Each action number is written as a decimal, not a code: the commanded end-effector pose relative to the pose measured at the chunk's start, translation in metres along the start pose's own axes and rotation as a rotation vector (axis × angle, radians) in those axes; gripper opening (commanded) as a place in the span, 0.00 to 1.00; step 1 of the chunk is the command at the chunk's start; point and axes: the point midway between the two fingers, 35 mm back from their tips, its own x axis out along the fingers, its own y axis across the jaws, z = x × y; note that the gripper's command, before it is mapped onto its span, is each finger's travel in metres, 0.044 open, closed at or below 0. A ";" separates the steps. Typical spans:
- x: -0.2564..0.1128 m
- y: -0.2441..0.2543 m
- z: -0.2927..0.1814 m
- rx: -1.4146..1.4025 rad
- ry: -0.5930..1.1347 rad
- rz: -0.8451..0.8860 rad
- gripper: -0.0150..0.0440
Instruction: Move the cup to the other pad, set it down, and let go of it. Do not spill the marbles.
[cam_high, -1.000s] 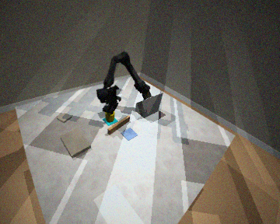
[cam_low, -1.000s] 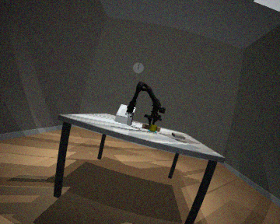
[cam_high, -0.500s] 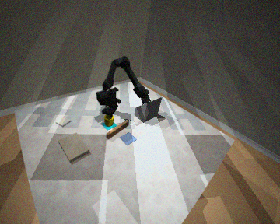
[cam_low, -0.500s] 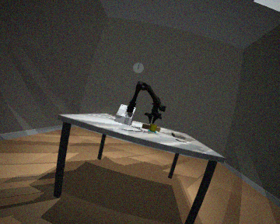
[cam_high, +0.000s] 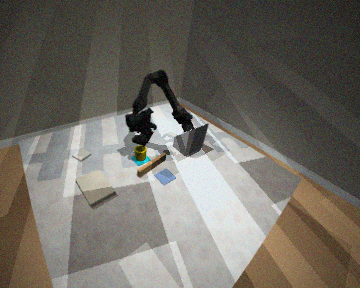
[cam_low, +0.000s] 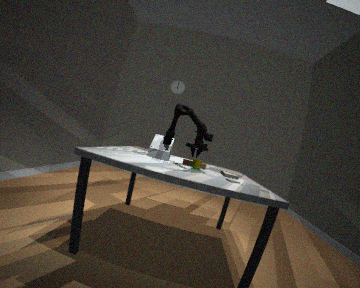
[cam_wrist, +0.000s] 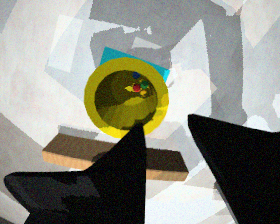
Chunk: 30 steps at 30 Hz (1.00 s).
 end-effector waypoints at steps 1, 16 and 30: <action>0.000 0.000 0.000 -0.001 0.001 -0.001 0.64; -0.031 0.001 -0.001 0.003 0.001 0.006 1.00; -0.060 -0.002 -0.010 -0.006 -0.005 -0.003 1.00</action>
